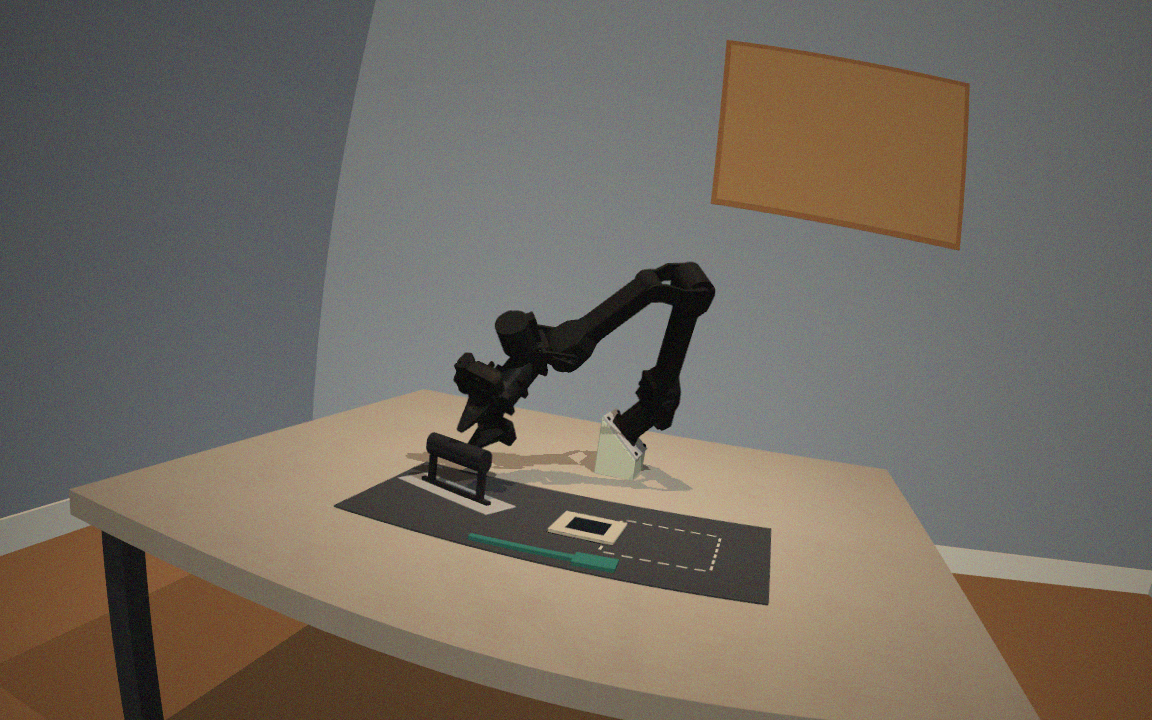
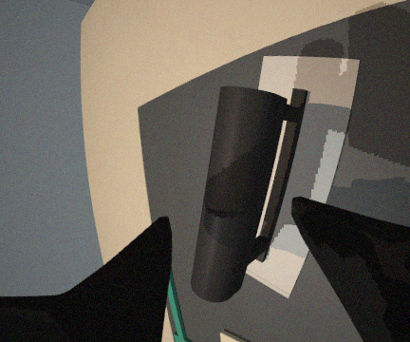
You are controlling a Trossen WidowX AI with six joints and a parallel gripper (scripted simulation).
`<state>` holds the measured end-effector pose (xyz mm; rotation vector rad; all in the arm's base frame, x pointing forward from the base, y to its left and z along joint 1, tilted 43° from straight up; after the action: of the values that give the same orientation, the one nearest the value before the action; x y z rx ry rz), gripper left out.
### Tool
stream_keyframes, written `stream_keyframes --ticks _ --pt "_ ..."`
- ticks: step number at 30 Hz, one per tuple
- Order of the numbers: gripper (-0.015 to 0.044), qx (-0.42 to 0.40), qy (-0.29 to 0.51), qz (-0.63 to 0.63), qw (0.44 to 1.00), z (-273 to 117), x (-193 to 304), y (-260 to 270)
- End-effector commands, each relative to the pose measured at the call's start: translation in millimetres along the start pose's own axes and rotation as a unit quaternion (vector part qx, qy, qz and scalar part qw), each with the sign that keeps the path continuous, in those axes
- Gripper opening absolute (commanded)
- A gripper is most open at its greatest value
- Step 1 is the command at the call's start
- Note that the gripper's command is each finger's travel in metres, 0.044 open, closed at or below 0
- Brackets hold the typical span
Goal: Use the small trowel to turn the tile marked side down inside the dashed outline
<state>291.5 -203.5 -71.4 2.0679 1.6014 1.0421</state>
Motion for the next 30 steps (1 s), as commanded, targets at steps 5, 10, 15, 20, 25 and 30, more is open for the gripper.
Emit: stream_keyframes --ticks 5,10,15,20,25,30 --pt "0.03 -0.041 0.009 0.126 0.991 -9 20 -3" --pt "0.03 -0.042 0.009 0.129 0.991 -9 21 -3" --pt "0.03 -0.041 0.009 0.129 0.991 -5 20 -2" --pt "0.03 -0.04 0.009 0.13 0.991 3 20 -1" --pt "0.03 -0.039 0.009 0.131 0.991 11 20 0" --pt "0.03 -0.039 0.009 0.131 0.991 19 20 1"
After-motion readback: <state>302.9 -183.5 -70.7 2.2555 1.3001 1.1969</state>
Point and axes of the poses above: the point midway between the two fingers, 35 mm back from their tips, its own z axis out along the fingers, its own y axis across the jaws, x = y × z, the point moved 4 cm from there along -z, back along the fingers, and after that the axes turned 13 degrees about -z, right-handed, at the moved point
